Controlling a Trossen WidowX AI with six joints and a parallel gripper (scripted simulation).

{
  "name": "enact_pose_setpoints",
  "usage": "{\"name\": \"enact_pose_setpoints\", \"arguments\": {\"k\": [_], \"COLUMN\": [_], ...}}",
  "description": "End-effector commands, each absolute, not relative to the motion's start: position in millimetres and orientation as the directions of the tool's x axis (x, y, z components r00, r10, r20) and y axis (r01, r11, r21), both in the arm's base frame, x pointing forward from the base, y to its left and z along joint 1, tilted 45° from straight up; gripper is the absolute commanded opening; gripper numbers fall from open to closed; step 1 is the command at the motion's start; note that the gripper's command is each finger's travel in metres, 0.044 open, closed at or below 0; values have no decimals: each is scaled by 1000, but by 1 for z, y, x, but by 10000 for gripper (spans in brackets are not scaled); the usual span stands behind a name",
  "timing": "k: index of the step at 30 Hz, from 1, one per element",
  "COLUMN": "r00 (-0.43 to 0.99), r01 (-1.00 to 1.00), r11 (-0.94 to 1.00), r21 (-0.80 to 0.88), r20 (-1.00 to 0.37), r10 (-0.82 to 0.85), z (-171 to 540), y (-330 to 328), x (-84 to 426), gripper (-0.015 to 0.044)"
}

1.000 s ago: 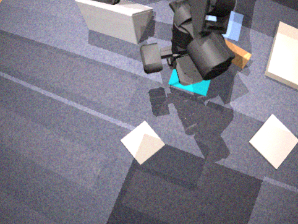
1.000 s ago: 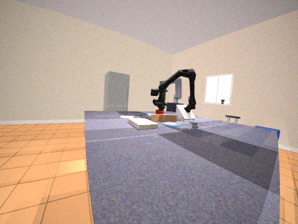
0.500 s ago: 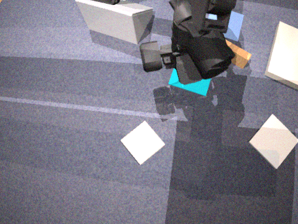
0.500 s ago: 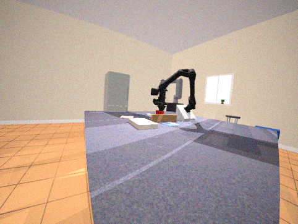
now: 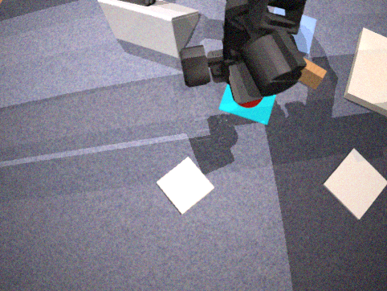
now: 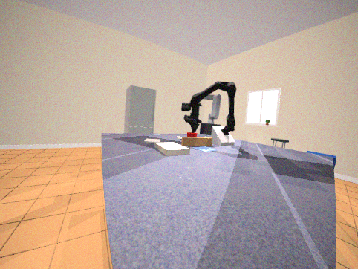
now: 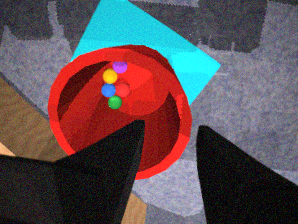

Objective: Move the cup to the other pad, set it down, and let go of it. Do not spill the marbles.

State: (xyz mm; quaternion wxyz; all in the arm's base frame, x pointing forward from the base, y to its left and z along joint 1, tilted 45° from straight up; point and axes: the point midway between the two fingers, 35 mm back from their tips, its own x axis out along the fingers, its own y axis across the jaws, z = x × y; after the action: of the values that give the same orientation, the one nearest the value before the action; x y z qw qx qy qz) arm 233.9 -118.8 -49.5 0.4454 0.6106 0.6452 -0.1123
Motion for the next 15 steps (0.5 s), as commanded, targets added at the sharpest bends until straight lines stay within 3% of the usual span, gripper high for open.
{"name": "enact_pose_setpoints", "arguments": {"k": [1, 9, 15], "r00": [146, 147, 145], "r01": [885, 886, 888], "r11": [234, 232, 226], "r21": [402, 402, 399], "r20": [-717, -716, -711], "r10": [681, 682, 688], "z": [-44, -35, -38], "y": [-125, -131, -128], "x": [234, 230, 230], "gripper": [128, 128, 285]}}
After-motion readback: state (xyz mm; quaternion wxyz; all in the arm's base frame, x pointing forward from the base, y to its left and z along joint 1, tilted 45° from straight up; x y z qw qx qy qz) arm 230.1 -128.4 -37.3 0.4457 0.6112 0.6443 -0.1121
